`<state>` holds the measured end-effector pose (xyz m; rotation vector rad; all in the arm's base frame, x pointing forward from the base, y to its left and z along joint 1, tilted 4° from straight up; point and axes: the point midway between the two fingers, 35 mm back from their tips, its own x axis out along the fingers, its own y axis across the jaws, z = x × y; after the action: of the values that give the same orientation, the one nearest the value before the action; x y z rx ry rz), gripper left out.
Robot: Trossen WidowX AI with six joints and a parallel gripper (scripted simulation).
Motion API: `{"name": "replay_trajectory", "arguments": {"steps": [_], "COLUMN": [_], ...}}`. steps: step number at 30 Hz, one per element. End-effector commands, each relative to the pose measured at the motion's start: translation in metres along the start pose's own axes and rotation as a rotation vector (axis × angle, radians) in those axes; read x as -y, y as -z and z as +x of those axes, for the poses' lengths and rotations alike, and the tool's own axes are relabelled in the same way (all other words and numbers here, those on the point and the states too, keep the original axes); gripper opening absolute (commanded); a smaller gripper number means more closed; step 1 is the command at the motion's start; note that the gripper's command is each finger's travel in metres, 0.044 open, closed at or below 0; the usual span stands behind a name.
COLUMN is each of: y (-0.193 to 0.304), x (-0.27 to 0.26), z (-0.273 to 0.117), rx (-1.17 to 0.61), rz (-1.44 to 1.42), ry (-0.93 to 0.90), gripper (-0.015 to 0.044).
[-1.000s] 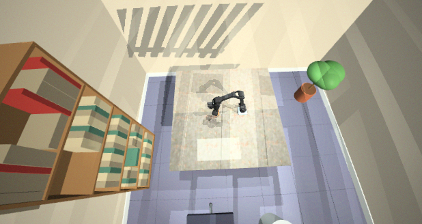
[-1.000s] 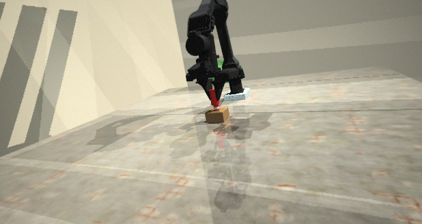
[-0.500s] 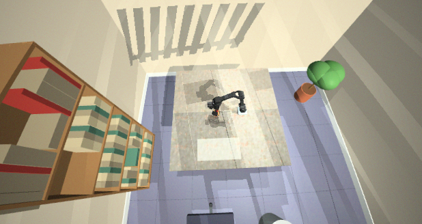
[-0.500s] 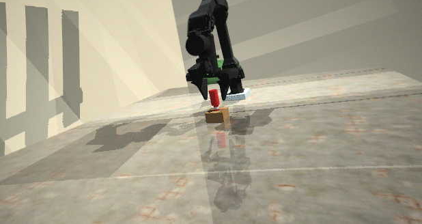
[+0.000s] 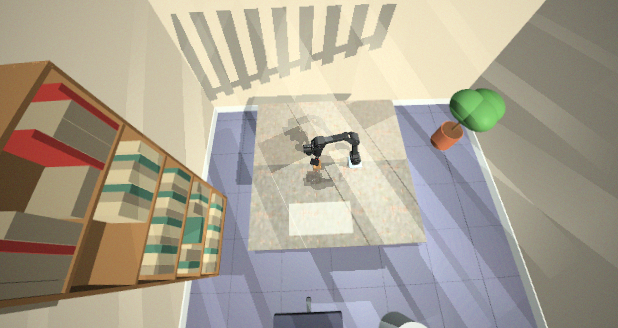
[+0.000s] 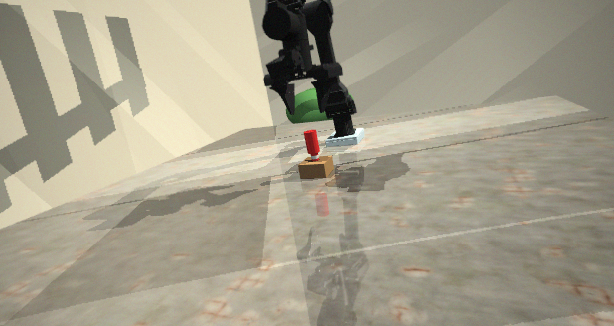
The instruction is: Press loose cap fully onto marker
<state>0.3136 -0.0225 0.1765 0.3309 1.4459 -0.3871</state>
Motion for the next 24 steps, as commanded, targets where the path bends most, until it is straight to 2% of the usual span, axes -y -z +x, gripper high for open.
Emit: {"name": "replay_trajectory", "arguments": {"steps": [1,4,15,24], "y": [0.0018,0.0022,0.0023,0.0022], "x": [0.0011,0.0021,0.0022,0.0022], "z": [0.0028,0.0090,0.0094,0.0102], "rx": [-0.009,-0.010,-0.010,-0.010], "rz": [-0.116,-0.318,-0.332,-0.332], "ry": [0.003,0.000,0.000,0.000], "gripper": [0.0361,0.0282,0.0000,0.0000]}}
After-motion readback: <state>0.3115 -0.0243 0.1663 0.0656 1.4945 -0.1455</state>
